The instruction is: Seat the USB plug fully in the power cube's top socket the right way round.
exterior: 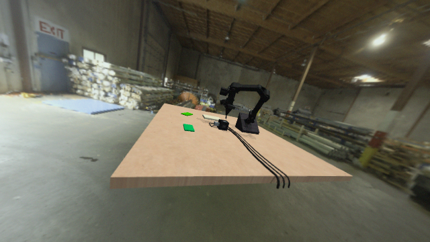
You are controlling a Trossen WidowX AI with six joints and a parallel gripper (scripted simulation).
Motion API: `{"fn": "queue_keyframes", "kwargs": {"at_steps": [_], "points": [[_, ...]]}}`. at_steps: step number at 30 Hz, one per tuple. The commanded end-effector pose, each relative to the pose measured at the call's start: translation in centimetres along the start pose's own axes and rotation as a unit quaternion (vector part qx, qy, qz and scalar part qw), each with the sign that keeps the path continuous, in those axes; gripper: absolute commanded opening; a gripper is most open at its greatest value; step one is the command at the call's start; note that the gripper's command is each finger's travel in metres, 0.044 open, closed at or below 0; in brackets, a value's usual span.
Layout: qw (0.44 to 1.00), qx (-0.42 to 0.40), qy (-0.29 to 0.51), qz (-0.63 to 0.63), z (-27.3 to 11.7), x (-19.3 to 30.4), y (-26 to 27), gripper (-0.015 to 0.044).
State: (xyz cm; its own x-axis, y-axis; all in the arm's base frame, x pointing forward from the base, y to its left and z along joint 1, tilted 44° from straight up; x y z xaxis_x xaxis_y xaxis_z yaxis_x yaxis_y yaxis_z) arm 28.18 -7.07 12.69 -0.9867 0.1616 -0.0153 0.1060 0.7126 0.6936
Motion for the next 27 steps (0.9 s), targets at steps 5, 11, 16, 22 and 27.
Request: {"fn": "queue_keyframes", "kwargs": {"at_steps": [5,11,16,22,27], "points": [[0.995,0.000,0.000,-0.098,0.00,0.02,-0.01,0.0000],[0.984,0.000,0.000,-0.176,0.00,0.02,-0.01,0.0000],[0.971,0.000,0.000,-0.240,0.00,0.02,-0.01,0.0000],[0.949,0.000,0.000,-0.315,0.00,0.02,-0.01,0.0000],[0.926,0.000,0.000,-0.377,0.00,0.02,-0.01,0.0000]]}}
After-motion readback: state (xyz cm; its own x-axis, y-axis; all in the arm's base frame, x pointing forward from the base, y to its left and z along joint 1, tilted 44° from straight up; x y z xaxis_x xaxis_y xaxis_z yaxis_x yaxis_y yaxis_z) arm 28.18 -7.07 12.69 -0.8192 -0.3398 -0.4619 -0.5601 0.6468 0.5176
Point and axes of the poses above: the point midway between the two fingers, 35 mm back from their tips, its own z axis out along the fingers, its own y axis across the jaws, x = y × z, the point moved 3 cm from there along -z, back along the fingers, and after that the axes turned 12 degrees about -z, right-handed, at the moved point
